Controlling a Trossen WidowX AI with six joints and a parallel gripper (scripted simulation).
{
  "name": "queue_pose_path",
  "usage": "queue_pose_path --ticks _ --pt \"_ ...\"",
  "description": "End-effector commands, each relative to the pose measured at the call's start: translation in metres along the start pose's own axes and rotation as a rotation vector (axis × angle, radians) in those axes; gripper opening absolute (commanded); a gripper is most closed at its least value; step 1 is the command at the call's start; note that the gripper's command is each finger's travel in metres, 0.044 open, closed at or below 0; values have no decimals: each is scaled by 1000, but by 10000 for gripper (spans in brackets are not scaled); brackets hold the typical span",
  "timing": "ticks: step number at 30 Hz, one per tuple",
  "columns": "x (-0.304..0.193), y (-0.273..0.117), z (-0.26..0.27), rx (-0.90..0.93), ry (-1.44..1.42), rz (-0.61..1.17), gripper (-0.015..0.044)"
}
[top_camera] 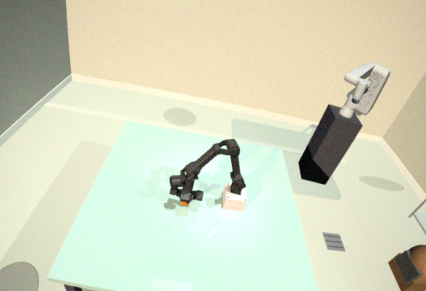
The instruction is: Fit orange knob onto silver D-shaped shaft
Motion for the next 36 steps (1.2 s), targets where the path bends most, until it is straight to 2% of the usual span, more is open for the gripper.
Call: queue_pose_path --ticks 1,36 --pt "2 -15 -4 -11 -3 -9 0" --pt "0 -117 -3 -12 -3 -9 0"
Point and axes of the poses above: the point midway between the two fingers, 35 mm back from their tips, its own y axis out along the fingers, its own z axis across the jaws, x = y × z, the point moved 3 cm from there along -y, back along the fingers, and after that the axes turned 2 degrees about y, right-handed, at the moved point
